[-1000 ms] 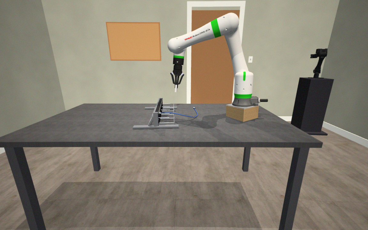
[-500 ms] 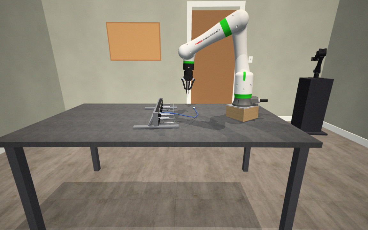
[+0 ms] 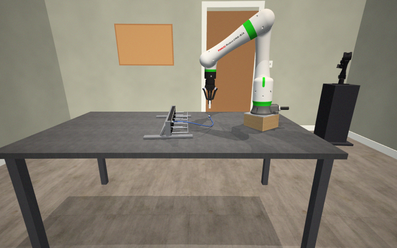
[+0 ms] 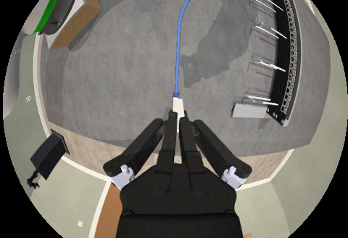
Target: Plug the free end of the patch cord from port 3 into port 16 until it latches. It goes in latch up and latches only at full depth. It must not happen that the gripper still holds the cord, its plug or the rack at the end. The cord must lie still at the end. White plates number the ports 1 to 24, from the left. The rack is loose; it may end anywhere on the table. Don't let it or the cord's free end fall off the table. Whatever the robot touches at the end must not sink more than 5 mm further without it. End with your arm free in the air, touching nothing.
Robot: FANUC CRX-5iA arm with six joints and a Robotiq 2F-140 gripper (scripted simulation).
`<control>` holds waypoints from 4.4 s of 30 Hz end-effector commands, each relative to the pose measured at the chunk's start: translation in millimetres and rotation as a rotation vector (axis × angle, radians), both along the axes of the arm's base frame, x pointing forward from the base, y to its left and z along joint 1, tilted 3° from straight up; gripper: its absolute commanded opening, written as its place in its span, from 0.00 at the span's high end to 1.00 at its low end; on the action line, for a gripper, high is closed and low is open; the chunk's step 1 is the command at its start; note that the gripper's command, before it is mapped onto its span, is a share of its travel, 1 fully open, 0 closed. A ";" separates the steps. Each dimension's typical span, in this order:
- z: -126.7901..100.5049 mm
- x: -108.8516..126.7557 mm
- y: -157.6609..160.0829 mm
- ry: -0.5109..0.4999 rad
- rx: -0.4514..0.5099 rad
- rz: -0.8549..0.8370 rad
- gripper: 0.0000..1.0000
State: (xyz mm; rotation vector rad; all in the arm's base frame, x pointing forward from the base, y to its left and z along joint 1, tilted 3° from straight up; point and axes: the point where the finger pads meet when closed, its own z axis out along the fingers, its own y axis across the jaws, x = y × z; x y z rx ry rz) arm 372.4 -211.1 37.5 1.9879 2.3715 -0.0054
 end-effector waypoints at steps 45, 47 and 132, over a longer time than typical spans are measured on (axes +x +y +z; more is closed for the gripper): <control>-0.3 -1.3 -0.1 -0.002 0.002 -0.071 1.00; -0.3 -1.3 -0.2 -0.004 0.004 -0.132 1.00; 0.4 -2.5 -5.7 -0.089 0.084 -2.598 1.00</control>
